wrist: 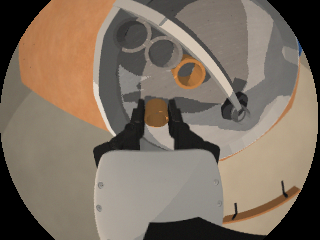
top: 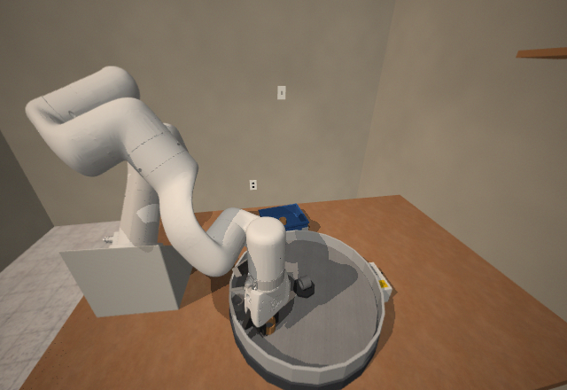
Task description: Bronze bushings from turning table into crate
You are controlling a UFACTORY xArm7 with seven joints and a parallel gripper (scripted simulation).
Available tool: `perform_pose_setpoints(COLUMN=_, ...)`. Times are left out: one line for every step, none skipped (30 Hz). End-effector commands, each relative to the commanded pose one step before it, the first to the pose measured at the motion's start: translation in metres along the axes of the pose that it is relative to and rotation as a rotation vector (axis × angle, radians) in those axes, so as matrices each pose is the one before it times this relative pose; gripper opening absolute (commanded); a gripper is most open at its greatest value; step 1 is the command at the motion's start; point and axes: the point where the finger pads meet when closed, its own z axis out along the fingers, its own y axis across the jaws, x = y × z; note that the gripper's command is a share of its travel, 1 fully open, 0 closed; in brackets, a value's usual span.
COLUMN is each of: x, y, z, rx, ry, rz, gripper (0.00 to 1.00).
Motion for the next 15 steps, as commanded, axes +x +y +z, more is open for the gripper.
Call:
perform_pose_setpoints(x=-0.00162, y=0.00017, z=-0.00199, rx=-0.00043, ry=-0.00432, rz=0.00019, gripper=0.00)
perform_pose_setpoints(x=0.00000, y=0.00000, z=-0.00058, rx=0.00000, ry=0.00000, rz=0.00000, gripper=0.00)
perform_pose_setpoints(x=0.00000, y=0.00000, z=0.00000, rx=0.00000, ry=0.00000, rz=0.00000, gripper=0.00)
perform_pose_setpoints(x=0.00000, y=0.00000, z=0.00000, rx=0.00000, ry=0.00000, rz=0.00000, gripper=0.00)
perform_pose_setpoints(x=0.00000, y=0.00000, z=-0.00104, rx=0.00000, ry=0.00000, rz=0.00000, gripper=0.00)
perform_pose_setpoints(x=0.00000, y=0.00000, z=-0.00157, rx=0.00000, ry=0.00000, rz=0.00000, gripper=0.00)
perform_pose_setpoints(x=0.00000, y=0.00000, z=-0.00214, rx=0.00000, ry=0.00000, rz=0.00000, gripper=0.00)
perform_pose_setpoints(x=0.00000, y=0.00000, z=-0.00271, rx=0.00000, ry=0.00000, rz=0.00000, gripper=0.00)
perform_pose_setpoints(x=0.00000, y=0.00000, z=-0.00325, rx=0.00000, ry=0.00000, rz=0.00000, gripper=0.00)
perform_pose_setpoints(x=0.00000, y=0.00000, z=-0.00374, rx=0.00000, ry=0.00000, rz=0.00000, gripper=0.00)
perform_pose_setpoints(x=0.00000, y=0.00000, z=-0.00417, rx=0.00000, ry=0.00000, rz=0.00000, gripper=0.00)
perform_pose_setpoints(x=0.00000, y=0.00000, z=-0.00450, rx=0.00000, ry=0.00000, rz=0.00000, gripper=0.00)
perform_pose_setpoints(x=0.00000, y=0.00000, z=-0.00474, rx=0.00000, ry=0.00000, rz=0.00000, gripper=0.00)
perform_pose_setpoints(x=0.00000, y=0.00000, z=-0.00488, rx=0.00000, ry=0.00000, rz=0.00000, gripper=0.00)
perform_pose_setpoints(x=0.00000, y=0.00000, z=-0.00491, rx=0.00000, ry=0.00000, rz=0.00000, gripper=0.00)
